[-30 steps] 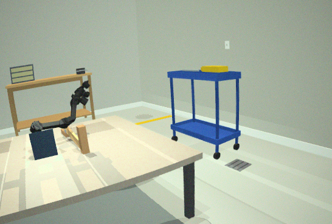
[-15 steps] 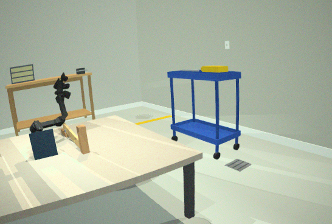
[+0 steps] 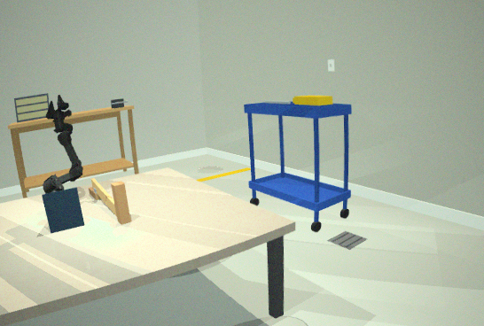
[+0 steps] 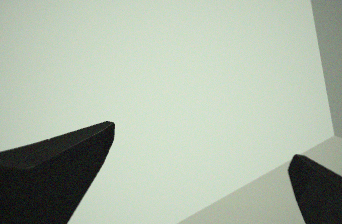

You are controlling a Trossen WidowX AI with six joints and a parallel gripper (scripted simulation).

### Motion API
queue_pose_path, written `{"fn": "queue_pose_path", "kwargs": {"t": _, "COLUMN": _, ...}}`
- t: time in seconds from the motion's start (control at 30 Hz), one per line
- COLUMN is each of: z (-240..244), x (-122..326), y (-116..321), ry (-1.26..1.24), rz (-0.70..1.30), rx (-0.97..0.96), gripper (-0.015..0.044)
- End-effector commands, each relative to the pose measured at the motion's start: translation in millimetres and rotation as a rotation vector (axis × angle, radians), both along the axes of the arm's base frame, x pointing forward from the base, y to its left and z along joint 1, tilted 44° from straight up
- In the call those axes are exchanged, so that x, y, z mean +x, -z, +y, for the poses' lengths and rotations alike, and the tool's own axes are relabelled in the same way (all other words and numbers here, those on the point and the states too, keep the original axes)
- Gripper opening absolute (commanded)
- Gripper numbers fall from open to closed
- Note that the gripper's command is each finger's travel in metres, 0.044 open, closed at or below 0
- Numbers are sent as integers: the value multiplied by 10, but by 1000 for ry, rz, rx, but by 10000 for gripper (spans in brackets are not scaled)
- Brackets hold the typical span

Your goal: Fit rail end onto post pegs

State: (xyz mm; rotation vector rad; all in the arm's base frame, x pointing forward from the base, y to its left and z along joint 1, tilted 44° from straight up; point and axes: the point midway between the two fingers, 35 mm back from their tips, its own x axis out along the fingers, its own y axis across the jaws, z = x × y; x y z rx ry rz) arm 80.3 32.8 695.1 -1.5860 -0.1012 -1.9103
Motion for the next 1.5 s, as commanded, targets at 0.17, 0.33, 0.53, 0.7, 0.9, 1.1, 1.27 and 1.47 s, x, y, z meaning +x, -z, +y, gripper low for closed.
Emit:
{"fn": "queue_pose_path", "kwargs": {"t": 0.17, "z": -1288, "x": -813, "y": 330, "ry": -79, "rz": -53, "rx": 380, "gripper": 440}}
{"fn": "queue_pose_path", "kwargs": {"t": 0.33, "z": -2017, "x": -901, "y": 709, "ry": -158, "rz": -11, "rx": 595, "gripper": 440}}
{"fn": "queue_pose_path", "kwargs": {"t": 0.53, "z": -2772, "x": -697, "y": 1297, "ry": -283, "rz": 90, "rx": 842, "gripper": 440}}
{"fn": "queue_pose_path", "kwargs": {"t": 0.7, "z": -3228, "x": -328, "y": 1860, "ry": -407, "rz": 206, "rx": 1032, "gripper": 440}}
{"fn": "queue_pose_path", "kwargs": {"t": 0.9, "z": -3524, "x": 220, "y": 2563, "ry": -535, "rz": 391, "rx": 1226, "gripper": 440}}
{"fn": "queue_pose_path", "kwargs": {"t": 1.1, "z": -3561, "x": 798, "y": 3269, "ry": -655, "rz": 618, "rx": 1382, "gripper": 440}}
{"fn": "queue_pose_path", "kwargs": {"t": 1.27, "z": -3402, "x": 1313, "y": 3932, "ry": -785, "rz": 873, "rx": 1492, "gripper": 440}}
{"fn": "queue_pose_path", "kwargs": {"t": 1.47, "z": -2950, "x": 1834, "y": 4711, "ry": -963, "rz": 1213, "rx": 1578, "gripper": 440}}
